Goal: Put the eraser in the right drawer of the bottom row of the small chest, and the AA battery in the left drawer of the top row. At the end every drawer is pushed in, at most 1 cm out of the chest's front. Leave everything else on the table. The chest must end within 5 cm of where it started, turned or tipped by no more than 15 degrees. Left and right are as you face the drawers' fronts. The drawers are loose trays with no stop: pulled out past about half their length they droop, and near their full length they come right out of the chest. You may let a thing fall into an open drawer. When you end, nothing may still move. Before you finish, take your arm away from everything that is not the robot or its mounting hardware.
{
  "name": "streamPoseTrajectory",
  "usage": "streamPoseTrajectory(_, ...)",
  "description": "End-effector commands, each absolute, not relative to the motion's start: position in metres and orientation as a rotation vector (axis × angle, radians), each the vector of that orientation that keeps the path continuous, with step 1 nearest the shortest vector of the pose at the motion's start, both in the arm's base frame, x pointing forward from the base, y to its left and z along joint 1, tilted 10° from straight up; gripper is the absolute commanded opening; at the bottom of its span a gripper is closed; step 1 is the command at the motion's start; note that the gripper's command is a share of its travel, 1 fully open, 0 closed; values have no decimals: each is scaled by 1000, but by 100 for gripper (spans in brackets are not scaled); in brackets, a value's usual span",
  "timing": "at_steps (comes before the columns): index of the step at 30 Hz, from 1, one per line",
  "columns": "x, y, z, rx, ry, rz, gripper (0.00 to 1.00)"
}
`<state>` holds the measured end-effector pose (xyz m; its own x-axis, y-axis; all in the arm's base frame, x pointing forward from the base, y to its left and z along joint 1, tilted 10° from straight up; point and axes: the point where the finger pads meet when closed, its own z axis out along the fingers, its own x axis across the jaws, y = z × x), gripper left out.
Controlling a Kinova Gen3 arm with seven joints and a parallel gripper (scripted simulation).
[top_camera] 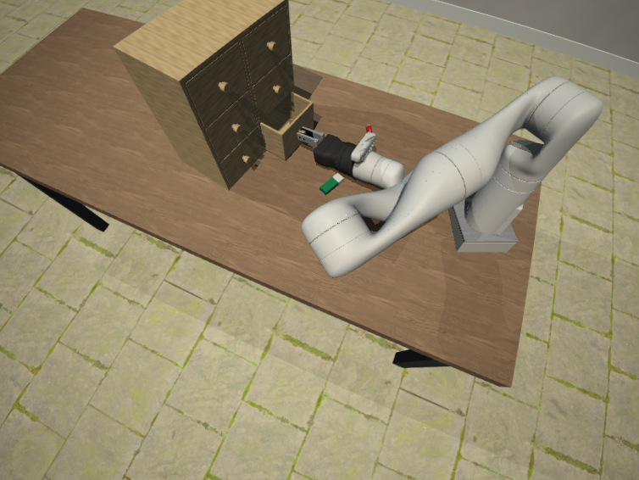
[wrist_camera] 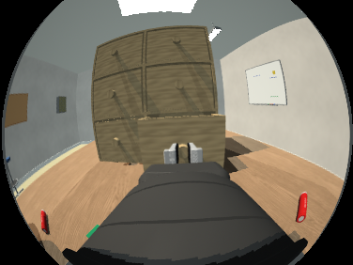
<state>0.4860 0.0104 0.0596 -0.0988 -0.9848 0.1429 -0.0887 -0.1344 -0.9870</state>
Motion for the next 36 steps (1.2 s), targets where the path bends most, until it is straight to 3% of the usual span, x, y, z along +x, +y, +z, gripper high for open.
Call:
streamPoseTrajectory(1,486,10,60,-1323,1280,-1352,37)
streamPoseTrajectory(12,486,10,60,-1323,1280,-1352,37)
streamPoseTrajectory(21,486,10,60,-1323,1280,-1352,67)
streamPoseTrajectory(36,469,12,58,-1323,1280,-1352,67)
